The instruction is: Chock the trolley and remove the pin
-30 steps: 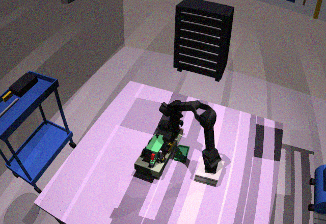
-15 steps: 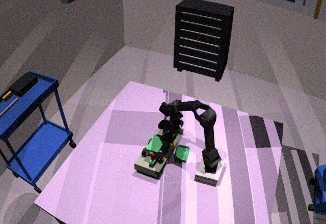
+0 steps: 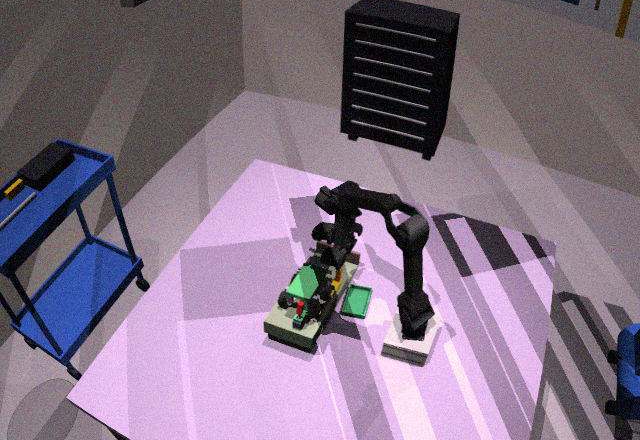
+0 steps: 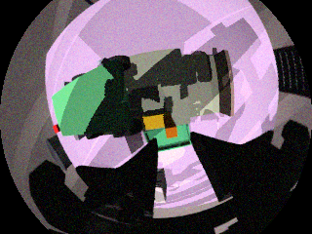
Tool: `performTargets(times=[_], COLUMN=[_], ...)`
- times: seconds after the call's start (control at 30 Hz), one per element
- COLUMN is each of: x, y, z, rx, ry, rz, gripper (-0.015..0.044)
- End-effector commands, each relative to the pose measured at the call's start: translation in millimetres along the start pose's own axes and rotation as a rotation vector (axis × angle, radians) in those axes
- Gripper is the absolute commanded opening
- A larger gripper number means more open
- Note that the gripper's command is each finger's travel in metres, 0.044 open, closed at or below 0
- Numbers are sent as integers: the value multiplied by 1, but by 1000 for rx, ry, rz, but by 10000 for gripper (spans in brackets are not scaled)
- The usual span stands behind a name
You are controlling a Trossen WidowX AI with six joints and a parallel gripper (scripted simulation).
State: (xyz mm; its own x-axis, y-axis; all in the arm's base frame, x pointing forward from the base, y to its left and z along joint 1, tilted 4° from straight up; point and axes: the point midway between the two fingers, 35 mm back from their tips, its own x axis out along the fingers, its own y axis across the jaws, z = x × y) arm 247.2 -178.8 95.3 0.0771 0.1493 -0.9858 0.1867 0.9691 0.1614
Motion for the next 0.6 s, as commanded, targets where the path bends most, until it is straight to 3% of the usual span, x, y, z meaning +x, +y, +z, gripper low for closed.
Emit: performTargets(times=[0.0,0.13,0.27,0.33,0.57], x=[-12,-3,-17,-24,-26], y=[1,0,10,28,52], z=[1,0,5,10,19], rx=[-5,0,-105,-206,26], ry=[-10,-1,-30,-64,-78], rz=[-1,0,-68,-60,-16], gripper=[190,295,190,190,190])
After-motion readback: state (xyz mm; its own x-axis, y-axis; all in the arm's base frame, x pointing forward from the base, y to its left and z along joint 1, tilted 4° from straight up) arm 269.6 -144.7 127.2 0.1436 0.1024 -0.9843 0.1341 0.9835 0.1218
